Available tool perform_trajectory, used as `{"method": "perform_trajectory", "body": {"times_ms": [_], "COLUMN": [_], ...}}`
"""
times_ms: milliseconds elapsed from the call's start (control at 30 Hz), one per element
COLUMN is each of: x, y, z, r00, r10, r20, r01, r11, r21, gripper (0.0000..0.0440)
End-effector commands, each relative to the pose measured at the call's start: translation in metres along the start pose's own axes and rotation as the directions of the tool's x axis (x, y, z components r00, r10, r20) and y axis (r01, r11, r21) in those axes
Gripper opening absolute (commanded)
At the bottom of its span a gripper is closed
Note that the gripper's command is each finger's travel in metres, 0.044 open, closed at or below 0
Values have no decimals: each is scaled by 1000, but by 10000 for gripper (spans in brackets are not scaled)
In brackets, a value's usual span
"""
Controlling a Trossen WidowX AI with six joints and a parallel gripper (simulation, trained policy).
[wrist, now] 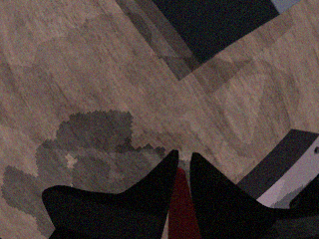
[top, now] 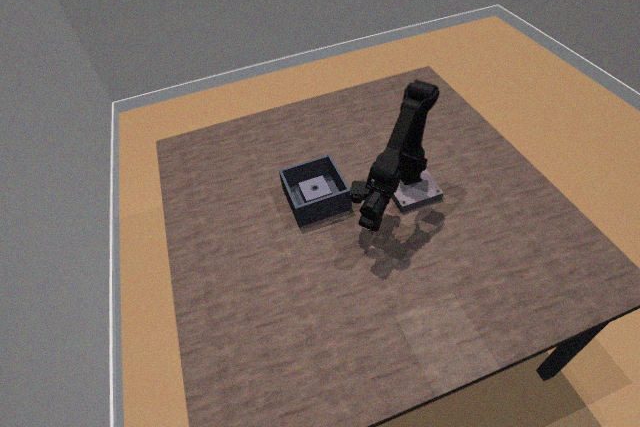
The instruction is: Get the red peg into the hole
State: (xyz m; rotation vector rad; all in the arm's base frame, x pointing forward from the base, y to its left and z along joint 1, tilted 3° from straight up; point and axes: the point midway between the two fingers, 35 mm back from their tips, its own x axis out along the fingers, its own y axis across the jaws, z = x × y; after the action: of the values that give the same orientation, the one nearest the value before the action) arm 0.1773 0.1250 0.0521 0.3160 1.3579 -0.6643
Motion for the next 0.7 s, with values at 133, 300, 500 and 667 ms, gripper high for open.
{"method": "perform_trajectory", "body": {"times_ms": [133, 300, 500, 667], "x": [-28, -44, -53, -56], "y": [-2, -4, -6, -8], "z": [20, 37, 63, 87], "r00": [999, 997, 995, 993], "r10": [22, 28, 30, 30], "r20": [43, 67, 96, 118], "r01": [-23, -33, -44, -55], "r11": [999, 996, 987, 975], "r21": [30, 79, 155, 215], "gripper": [0, 0, 0, 0]}}
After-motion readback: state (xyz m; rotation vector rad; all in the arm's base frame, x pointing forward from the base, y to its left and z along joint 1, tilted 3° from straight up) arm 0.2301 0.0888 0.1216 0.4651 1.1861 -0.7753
